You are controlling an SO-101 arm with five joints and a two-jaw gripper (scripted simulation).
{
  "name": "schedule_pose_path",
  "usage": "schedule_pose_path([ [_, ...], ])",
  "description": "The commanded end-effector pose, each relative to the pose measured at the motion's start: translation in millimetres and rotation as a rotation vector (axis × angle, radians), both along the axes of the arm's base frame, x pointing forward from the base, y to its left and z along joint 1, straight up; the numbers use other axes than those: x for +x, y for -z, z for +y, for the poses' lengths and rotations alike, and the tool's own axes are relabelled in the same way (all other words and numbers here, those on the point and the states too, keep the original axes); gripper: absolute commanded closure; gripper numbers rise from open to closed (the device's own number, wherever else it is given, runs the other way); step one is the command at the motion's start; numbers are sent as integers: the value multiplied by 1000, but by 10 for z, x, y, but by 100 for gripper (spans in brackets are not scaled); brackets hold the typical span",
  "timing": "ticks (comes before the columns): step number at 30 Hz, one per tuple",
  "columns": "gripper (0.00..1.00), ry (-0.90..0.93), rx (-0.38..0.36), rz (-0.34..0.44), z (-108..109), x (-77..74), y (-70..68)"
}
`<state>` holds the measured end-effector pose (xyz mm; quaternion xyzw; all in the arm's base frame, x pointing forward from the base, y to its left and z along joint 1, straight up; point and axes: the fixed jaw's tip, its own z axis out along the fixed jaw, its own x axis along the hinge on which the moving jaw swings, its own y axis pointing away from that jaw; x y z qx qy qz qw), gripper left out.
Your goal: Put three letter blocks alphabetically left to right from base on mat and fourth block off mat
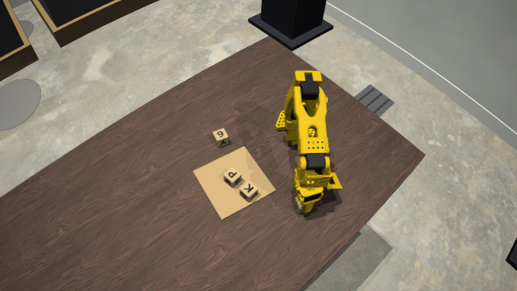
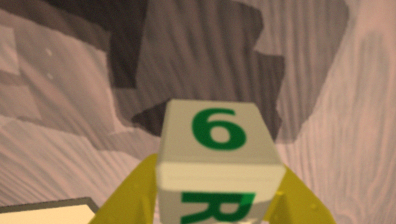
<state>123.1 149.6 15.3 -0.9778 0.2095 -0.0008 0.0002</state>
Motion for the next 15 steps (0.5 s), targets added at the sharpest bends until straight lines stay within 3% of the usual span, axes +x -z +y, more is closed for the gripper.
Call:
schedule_pose_path([
  [1, 100, 0, 82, -63, 133, 87, -172],
  [15, 100, 0, 81, -63, 124, 85, -445],
])
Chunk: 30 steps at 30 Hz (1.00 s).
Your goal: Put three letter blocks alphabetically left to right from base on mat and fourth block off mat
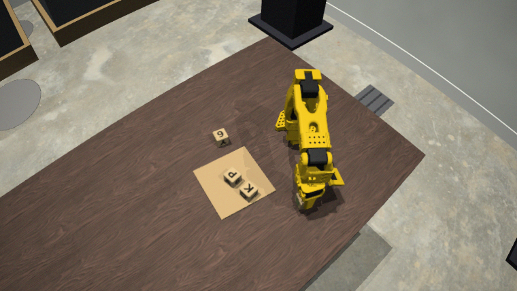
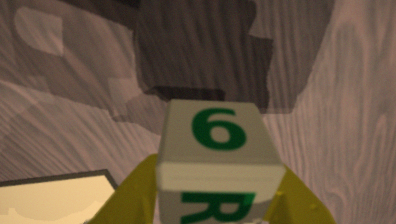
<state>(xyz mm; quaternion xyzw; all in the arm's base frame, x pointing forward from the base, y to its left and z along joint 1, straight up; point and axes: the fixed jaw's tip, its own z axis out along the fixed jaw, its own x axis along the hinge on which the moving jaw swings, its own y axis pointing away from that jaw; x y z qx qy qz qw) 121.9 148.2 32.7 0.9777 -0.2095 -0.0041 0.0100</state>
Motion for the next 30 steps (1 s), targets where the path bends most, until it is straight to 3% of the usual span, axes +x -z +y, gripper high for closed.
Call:
schedule_pose_path([
  [1, 100, 0, 99, -77, 135, 94, -302],
  [9, 100, 0, 99, -77, 106, 75, -474],
  [20, 100, 6, 99, -77, 94, 83, -491],
  [25, 100, 61, 97, -80, 20, 168, -488],
  [30, 100, 189, 92, -86, -170, 349, -481],
])
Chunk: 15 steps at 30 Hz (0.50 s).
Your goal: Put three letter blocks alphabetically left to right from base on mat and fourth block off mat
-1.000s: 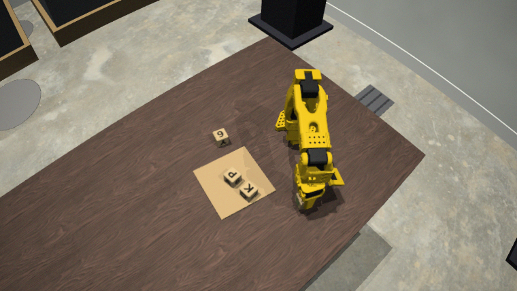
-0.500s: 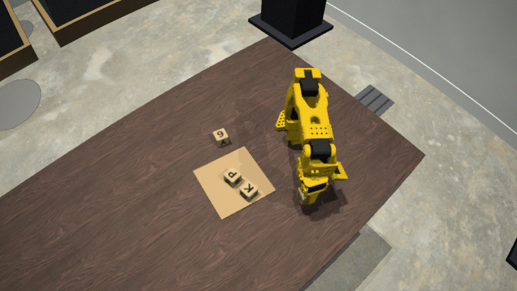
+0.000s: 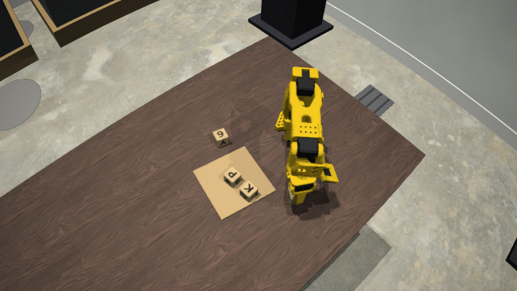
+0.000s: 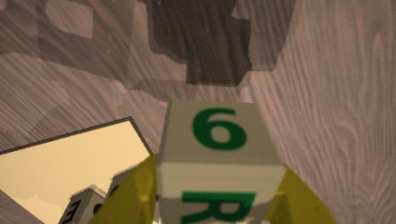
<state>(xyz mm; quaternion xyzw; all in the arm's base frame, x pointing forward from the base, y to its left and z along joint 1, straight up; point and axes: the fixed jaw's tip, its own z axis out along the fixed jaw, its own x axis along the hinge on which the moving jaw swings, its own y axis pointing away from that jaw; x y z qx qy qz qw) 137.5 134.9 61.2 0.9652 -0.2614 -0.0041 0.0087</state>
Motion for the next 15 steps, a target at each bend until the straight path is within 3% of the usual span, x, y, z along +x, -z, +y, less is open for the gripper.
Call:
schedule_pose_path([
  [1, 100, 116, 84, -91, -91, 237, -193],
  [5, 100, 190, 80, -94, -215, 327, -189],
  [15, 100, 617, 59, -110, -1027, 646, -165],
])
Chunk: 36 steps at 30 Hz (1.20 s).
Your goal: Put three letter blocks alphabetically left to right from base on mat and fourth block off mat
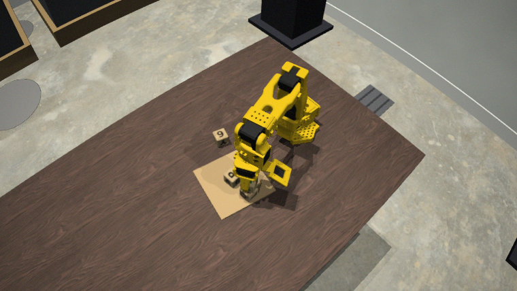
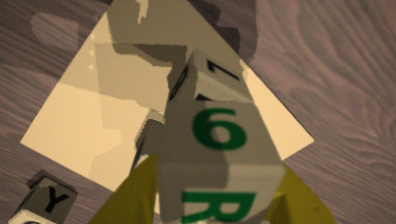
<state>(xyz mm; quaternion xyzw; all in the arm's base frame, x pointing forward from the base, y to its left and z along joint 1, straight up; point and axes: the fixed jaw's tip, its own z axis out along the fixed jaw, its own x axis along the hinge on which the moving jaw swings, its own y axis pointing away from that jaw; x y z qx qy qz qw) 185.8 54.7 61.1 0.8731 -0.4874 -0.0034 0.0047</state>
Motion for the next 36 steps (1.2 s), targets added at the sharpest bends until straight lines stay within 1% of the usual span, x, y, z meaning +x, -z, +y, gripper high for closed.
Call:
schedule_pose_path([
  [1, 100, 168, 26, -113, -307, 175, -164],
  [3, 100, 242, 22, -114, -460, 187, -160],
  [5, 100, 242, 22, -114, -460, 187, -160],
  [10, 100, 384, 14, -115, -751, 179, -152],
  [14, 100, 444, 10, -116, -875, 163, -148],
  [18, 100, 464, 9, -116, -915, 156, -147],
  [36, 100, 465, 9, -116, -917, 156, -147],
])
